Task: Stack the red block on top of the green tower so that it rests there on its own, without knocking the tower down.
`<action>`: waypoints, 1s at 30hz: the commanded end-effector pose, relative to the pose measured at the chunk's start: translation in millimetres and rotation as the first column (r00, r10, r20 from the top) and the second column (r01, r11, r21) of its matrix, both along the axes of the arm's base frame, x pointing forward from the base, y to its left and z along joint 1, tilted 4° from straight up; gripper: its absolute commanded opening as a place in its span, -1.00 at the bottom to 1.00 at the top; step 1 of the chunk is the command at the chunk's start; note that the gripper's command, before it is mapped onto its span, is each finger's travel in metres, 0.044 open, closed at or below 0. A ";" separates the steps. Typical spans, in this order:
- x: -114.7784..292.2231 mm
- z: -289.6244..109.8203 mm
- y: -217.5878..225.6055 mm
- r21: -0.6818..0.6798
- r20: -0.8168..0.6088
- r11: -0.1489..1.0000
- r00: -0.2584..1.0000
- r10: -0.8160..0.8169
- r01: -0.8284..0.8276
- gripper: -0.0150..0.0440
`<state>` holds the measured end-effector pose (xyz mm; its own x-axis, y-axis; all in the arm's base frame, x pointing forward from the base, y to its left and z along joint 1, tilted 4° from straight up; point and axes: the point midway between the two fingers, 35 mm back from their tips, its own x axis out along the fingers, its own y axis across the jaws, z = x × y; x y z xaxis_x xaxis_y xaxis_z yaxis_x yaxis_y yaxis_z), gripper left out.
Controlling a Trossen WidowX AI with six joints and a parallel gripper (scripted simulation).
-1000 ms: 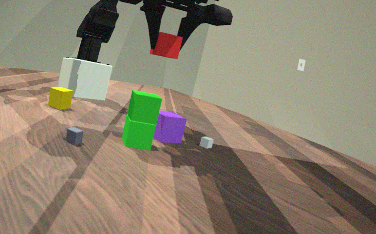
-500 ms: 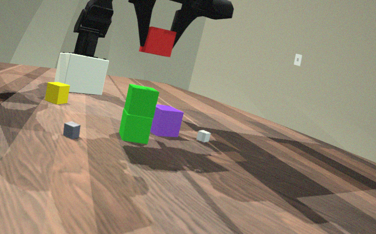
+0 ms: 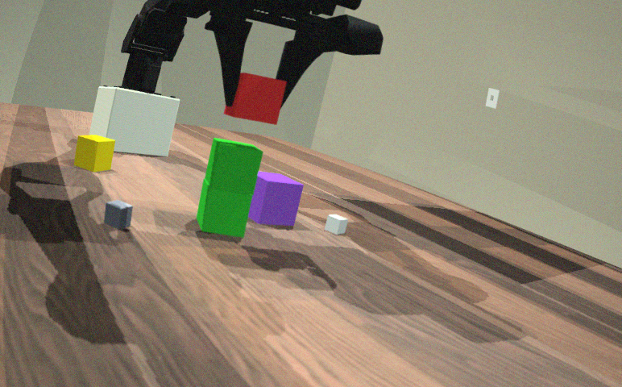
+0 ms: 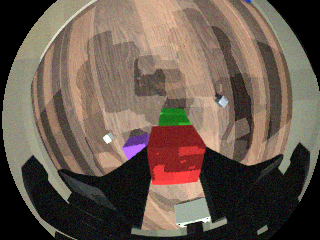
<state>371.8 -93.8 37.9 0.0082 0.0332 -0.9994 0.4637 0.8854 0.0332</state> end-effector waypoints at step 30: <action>-4.9 -23.4 1.2 0.005 -0.027 1.000 1.000 0.004 -0.004 -0.49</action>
